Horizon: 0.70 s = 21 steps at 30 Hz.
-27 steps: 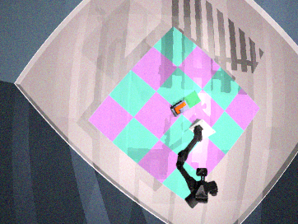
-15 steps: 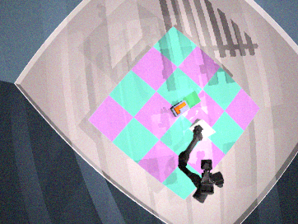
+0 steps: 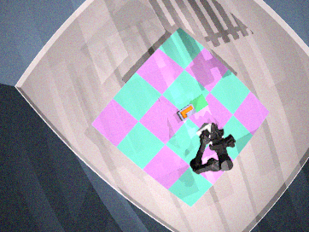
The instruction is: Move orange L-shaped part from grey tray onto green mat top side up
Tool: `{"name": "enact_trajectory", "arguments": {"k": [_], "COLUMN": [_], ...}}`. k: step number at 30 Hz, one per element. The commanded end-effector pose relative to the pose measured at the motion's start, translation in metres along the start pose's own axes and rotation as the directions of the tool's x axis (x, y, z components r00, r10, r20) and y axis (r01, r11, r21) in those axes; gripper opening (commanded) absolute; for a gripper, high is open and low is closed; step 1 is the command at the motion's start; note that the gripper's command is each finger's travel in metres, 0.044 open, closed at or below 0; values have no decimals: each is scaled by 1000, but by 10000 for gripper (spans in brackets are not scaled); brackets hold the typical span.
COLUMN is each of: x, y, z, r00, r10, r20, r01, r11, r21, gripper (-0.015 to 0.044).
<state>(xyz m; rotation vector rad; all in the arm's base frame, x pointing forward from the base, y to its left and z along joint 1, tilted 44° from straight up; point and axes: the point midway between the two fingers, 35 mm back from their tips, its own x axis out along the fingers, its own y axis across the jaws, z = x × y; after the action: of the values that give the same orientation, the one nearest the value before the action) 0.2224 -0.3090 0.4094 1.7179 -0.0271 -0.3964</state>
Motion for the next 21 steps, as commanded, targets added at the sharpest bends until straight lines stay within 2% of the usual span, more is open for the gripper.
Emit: {"name": "enact_trajectory", "arguments": {"k": [1, 6, 11, 16, 21], "x": [49, 91, 113, 110, 86], "y": [-53, -114, -181, -243, -297], "z": [-18, -61, -117, -174, -228], "r00": [980, 898, 725, 477, 164], "r10": [-163, -355, -552, -712, -815], "r20": [-111, -260, -412, -515, -556], "r01": [151, 277, 310, 212, -1], "r11": [982, 915, 796, 662, 564], "r21": [-111, -292, -521, -719, -826], "gripper": [180, 180, 180, 180, 180]}}
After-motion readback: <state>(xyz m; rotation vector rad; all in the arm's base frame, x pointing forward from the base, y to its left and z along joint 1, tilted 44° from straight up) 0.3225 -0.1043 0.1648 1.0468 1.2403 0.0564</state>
